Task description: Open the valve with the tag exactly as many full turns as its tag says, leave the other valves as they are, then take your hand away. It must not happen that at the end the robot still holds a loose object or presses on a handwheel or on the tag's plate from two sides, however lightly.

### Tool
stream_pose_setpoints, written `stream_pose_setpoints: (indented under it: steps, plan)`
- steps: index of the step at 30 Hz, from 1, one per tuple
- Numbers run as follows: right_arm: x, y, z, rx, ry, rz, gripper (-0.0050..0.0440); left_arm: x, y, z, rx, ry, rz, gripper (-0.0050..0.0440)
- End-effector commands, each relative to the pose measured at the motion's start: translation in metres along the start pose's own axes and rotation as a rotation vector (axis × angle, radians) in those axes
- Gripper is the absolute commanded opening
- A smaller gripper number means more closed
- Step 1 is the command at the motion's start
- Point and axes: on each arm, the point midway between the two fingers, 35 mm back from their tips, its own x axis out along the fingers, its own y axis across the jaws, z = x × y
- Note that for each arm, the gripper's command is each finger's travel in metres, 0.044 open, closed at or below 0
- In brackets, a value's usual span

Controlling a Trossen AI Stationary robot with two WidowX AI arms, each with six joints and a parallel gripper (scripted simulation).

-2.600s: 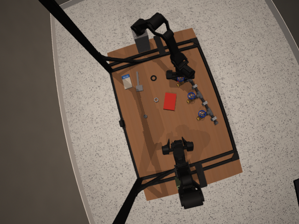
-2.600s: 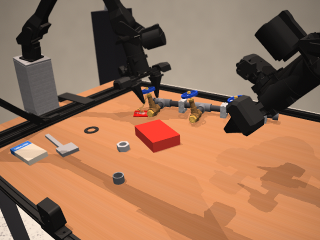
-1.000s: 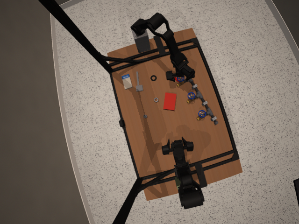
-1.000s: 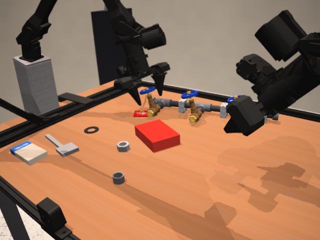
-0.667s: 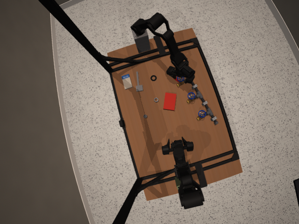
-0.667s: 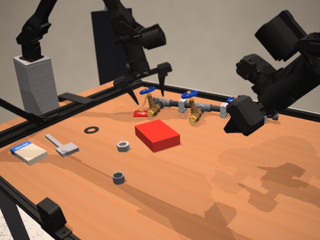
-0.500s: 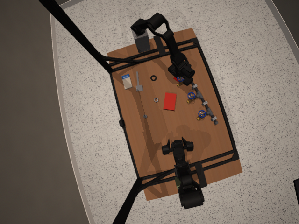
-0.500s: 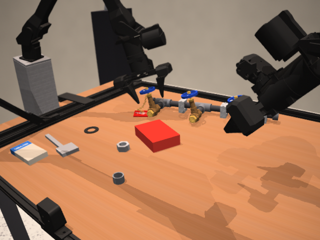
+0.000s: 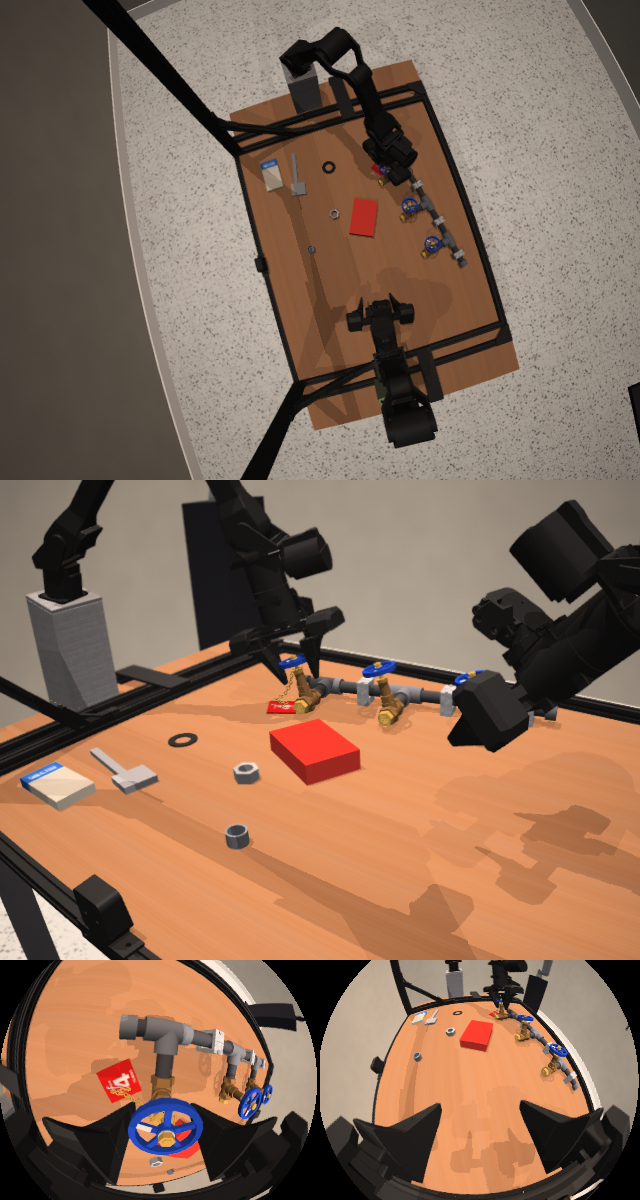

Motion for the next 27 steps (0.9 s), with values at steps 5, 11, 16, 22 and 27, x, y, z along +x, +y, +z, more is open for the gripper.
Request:
stream_pose_setpoints:
  steps: [5,11,16,22,27]
  plan:
    - [0.0,0.0,0.0,0.0,0.0,0.0,0.04,0.0,-0.0001,0.0,0.004,0.001,0.0,0.0136]
    - [0.0,0.0,0.0,0.0,0.0,0.0,0.04,0.0,-0.0001,0.0,0.004,0.001,0.0,0.004]
    - [0.0,0.0,0.0,0.0,0.0,0.0,0.04,0.0,-0.0001,0.0,0.004,0.001,0.0,0.0]
    - [0.0,0.0,0.0,0.0,0.0,0.0,0.04,0.0,-0.0001,0.0,0.004,0.001,0.0,0.0]
    - [0.0,0.0,0.0,0.0,0.0,0.0,0.04,0.0,-0.0001,0.0,-0.315,0.0,-0.001,0.0]
